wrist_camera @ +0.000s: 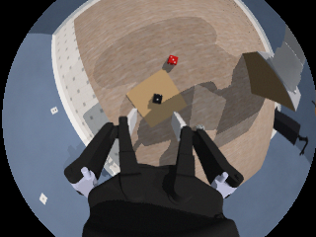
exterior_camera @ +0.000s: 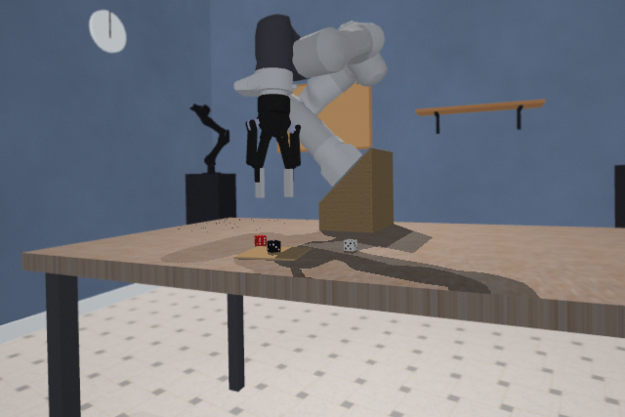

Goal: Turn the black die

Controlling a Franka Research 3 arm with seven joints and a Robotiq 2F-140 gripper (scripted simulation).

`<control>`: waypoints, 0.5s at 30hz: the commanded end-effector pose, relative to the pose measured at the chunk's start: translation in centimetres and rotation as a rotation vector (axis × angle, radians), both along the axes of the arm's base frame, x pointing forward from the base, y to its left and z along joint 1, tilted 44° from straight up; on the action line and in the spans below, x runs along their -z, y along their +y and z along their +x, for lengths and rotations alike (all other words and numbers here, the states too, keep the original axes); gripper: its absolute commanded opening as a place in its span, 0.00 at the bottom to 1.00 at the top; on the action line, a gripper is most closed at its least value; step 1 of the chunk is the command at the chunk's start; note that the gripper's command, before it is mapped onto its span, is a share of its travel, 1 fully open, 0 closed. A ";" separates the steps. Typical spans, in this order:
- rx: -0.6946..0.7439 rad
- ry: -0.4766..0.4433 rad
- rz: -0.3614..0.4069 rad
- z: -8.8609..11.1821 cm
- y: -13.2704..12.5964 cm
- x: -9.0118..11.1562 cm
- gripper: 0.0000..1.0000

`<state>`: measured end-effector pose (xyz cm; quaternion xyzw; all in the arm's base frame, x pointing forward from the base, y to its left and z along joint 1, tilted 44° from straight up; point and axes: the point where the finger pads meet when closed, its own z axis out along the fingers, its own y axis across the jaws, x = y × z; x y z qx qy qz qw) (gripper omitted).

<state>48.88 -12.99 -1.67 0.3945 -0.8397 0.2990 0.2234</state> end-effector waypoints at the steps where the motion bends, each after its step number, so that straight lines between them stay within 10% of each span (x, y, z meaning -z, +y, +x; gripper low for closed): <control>1: 0.065 -0.031 -0.009 -0.5 -0.1 0.1 1.00; 15: 0.019 0.015 0.004 -2.2 -2.8 2.0 1.00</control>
